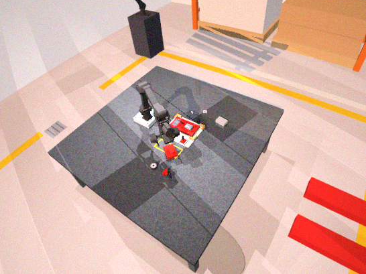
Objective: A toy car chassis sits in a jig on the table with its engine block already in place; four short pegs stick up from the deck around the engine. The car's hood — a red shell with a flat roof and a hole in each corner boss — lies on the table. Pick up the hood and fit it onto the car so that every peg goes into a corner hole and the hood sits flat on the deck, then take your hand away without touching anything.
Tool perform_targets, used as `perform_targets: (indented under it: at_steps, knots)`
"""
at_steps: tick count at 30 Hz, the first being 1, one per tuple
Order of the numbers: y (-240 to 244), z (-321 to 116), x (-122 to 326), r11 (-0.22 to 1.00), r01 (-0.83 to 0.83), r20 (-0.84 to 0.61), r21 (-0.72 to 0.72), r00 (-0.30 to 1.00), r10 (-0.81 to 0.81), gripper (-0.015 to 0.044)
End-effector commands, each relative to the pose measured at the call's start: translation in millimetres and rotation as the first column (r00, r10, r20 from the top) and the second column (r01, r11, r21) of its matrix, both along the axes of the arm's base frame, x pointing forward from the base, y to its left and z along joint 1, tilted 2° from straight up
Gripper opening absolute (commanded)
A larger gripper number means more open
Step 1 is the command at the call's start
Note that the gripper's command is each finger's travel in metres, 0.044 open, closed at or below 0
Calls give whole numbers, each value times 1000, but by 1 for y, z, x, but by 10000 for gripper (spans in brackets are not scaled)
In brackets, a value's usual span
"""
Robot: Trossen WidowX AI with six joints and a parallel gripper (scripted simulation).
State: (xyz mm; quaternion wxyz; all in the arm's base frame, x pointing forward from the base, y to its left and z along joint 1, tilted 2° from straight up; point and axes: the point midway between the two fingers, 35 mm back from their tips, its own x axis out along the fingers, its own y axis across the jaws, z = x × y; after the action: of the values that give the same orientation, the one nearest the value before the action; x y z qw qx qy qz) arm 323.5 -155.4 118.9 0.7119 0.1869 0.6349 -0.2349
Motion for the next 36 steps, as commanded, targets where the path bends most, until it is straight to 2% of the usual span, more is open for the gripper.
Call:
perform_targets:
  at_steps: [1,36]
  knots:
    - [15,-17,11,998,-12,-21,60,1000,13,440]
    - [12,-34,15,998,-12,-21,60,1000,13,440]
